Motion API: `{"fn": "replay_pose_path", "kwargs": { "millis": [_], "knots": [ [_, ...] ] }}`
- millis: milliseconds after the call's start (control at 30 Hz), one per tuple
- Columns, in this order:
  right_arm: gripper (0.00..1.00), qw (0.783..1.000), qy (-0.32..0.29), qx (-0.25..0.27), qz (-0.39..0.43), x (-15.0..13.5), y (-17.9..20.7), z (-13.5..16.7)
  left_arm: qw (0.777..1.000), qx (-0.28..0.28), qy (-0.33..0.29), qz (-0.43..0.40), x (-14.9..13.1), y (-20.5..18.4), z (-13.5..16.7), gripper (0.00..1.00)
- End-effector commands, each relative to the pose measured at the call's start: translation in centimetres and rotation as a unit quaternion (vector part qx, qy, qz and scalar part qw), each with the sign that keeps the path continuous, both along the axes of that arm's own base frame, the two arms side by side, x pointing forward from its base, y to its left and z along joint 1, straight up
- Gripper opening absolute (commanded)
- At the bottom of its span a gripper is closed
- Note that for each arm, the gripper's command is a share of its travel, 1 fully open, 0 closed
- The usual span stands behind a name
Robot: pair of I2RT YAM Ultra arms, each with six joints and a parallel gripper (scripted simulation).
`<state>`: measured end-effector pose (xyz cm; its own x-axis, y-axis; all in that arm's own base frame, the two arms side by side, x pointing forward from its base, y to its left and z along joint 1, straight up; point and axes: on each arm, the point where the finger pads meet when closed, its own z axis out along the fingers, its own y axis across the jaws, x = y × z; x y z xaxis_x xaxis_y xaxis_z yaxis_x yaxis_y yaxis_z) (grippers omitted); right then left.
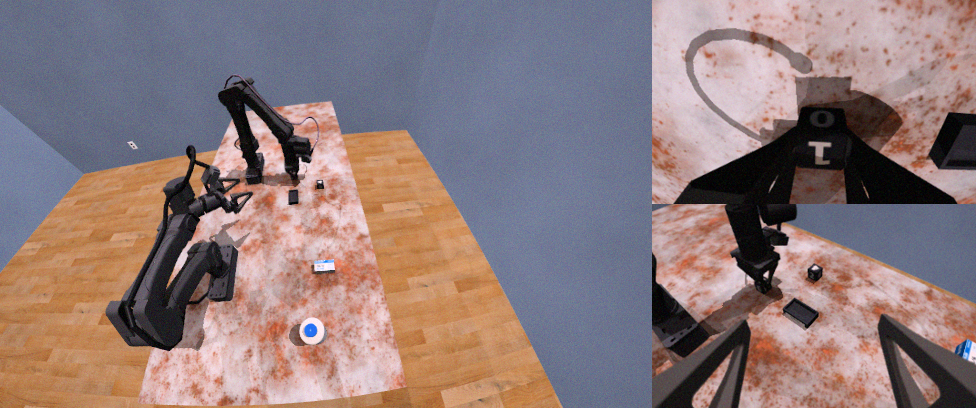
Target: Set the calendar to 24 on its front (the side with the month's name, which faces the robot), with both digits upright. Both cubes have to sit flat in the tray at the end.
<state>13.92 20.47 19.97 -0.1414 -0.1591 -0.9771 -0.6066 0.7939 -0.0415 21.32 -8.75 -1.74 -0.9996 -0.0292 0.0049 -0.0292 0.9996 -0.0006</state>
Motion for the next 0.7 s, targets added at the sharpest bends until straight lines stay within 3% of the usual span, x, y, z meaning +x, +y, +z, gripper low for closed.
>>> {"fn": "replay_pose_path", "kwargs": {
  "millis": [0,67,133,200,233,500,667],
  "knots": [
    [1.0,1.0,-0.001,0.014,-0.004,0.0,0.2,1.2,1.0,-0.004,-0.013,-0.004,0.1,-0.2,0.2,0.26],
    [1.0,1.0,-0.001,0.014,-0.004,0.0,0.2,1.2,1.0,-0.004,-0.013,-0.004,0.1,-0.2,0.2,0.03],
    [1.0,1.0,-0.001,0.014,-0.004,0.0,0.2,1.2,1.0,-0.004,-0.013,-0.002,0.0,0.0,0.2,0.0],
    [1.0,1.0,-0.001,0.014,-0.004,0.0,0.2,1.2,1.0,-0.001,-0.006,-0.002,-0.1,0.0,0.6,0.23],
    [1.0,1.0,-0.001,0.014,-0.004,0.0,0.2,1.2,1.0,-0.001,-0.006,-0.002,-0.1,0.0,0.8,0.26],
    [1.0,1.0,-0.001,0.014,-0.004,0.0,0.2,1.2,1.0,-0.003,-0.012,-0.002,0.2,-0.1,6.3,0.26],
    [1.0,1.0,-0.001,0.014,-0.004,0.0,0.2,1.2,1.0,-0.007,-0.021,-0.002,0.7,-0.3,6.8,0.26]
  ]
}}
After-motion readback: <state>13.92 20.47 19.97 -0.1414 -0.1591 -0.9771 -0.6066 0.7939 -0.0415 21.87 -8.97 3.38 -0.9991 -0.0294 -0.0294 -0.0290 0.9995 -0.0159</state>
